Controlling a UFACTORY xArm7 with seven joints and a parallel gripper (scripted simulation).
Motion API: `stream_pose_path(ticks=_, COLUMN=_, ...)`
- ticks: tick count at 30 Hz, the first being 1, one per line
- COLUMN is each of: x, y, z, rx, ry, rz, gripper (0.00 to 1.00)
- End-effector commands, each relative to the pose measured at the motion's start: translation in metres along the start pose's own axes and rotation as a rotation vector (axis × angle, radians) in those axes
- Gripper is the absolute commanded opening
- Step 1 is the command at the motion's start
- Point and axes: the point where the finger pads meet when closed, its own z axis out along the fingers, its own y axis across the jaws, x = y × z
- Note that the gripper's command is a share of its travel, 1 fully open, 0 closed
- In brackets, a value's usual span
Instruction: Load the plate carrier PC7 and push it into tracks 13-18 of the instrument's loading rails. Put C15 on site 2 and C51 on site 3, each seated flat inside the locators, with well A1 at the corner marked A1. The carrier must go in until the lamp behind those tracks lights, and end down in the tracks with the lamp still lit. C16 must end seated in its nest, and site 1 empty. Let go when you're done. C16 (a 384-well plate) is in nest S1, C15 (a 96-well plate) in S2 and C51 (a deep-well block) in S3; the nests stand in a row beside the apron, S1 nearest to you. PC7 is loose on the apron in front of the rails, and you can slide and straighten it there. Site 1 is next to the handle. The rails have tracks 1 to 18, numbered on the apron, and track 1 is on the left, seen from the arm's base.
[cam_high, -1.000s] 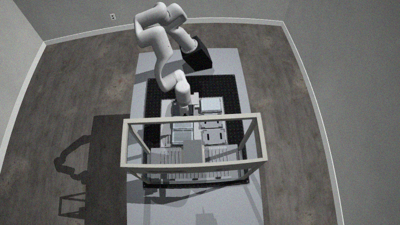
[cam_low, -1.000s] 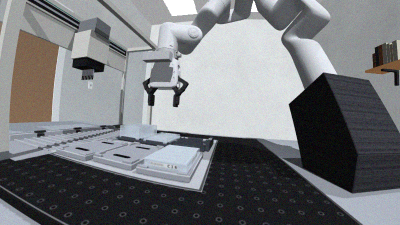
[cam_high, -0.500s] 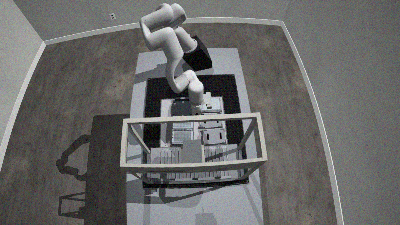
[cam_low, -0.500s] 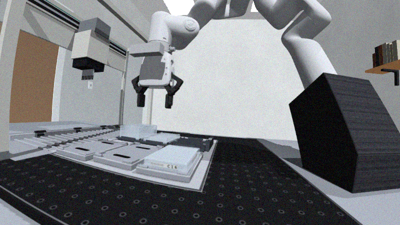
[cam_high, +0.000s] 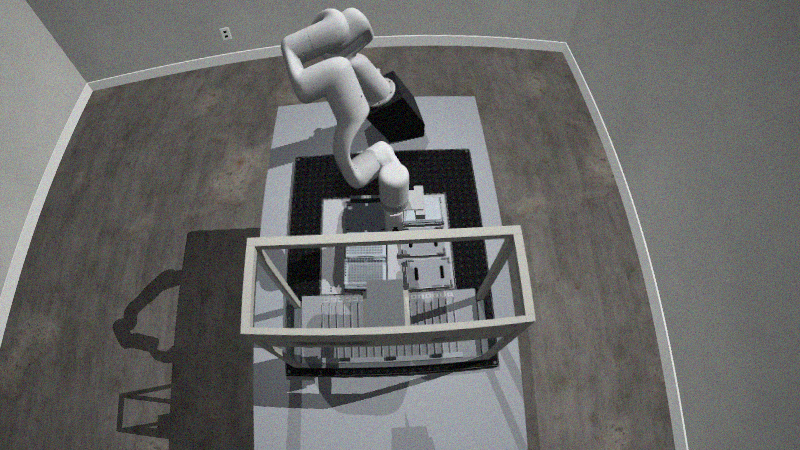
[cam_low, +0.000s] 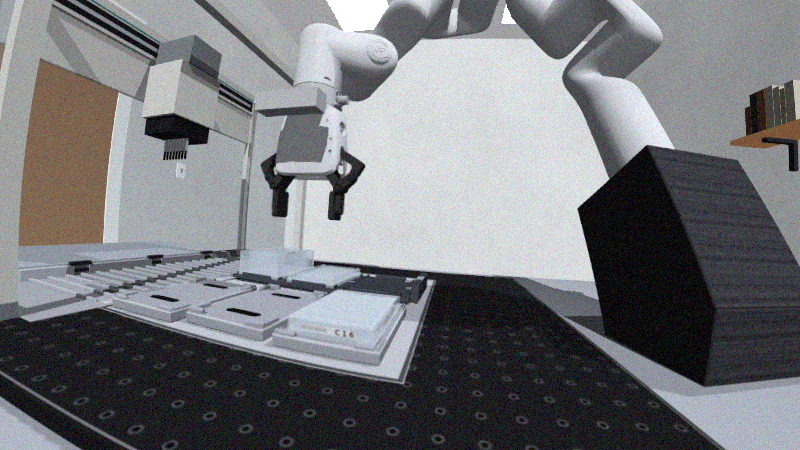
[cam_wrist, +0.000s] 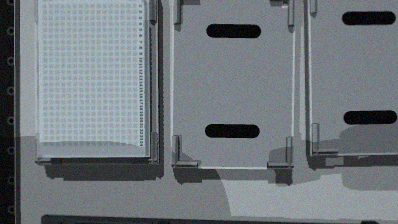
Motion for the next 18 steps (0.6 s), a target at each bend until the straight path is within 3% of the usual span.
stream_pose_path(ticks=1, x=0.001, y=0.002, z=0.004, rx=-0.004, ry=0.002, rz=0.0, gripper=1.0)
stream_pose_path(ticks=18, x=0.001, y=0.002, z=0.029, rx=-0.004, ry=0.002, rz=0.0, gripper=1.0)
